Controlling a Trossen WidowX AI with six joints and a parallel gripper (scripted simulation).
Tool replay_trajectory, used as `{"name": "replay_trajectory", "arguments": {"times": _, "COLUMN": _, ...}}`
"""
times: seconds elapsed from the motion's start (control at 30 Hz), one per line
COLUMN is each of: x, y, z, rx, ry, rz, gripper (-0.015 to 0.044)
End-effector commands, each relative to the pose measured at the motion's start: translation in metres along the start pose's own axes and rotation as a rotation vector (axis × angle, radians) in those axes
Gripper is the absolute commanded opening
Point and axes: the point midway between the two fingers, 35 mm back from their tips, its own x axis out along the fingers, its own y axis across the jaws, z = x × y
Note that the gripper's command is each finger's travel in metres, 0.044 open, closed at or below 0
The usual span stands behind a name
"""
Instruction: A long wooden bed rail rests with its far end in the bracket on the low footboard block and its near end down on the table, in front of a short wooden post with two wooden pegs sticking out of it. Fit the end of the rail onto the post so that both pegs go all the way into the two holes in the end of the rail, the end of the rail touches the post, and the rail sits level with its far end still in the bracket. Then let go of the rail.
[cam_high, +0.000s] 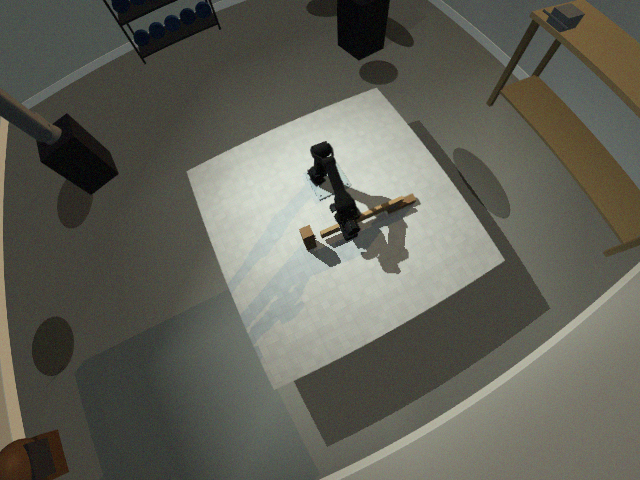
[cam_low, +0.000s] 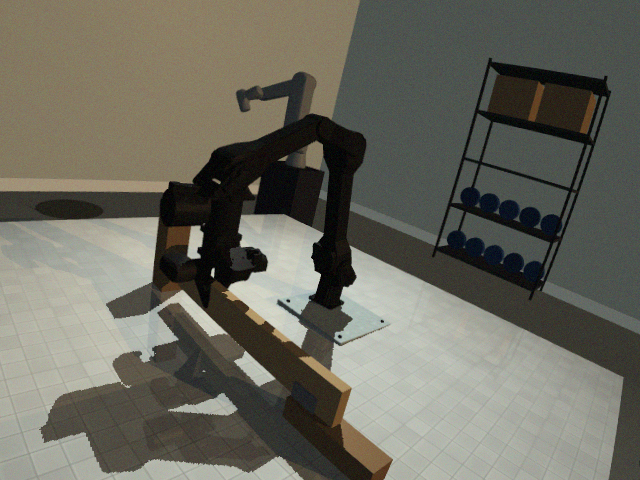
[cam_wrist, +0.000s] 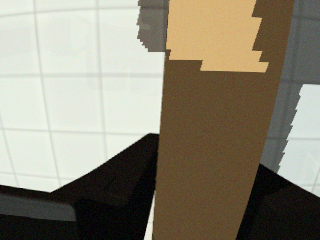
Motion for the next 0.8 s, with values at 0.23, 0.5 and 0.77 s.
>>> {"name": "replay_trajectory", "arguments": {"times": 0.23, "x": -0.0093, "y": -0.0027, "z": 0.0007, "rx": -0.002, "ry": -0.005, "rz": -0.013, "gripper": 0.0}}
{"name": "replay_trajectory", "arguments": {"times": 0.5, "x": -0.0077, "y": -0.0026, "z": 0.0007, "rx": -0.002, "ry": -0.005, "rz": -0.013, "gripper": 0.0}}
{"name": "replay_trajectory", "arguments": {"times": 0.77, "x": -0.0037, "y": -0.002, "z": 0.0007, "rx": -0.002, "ry": -0.005, "rz": -0.013, "gripper": 0.0}}
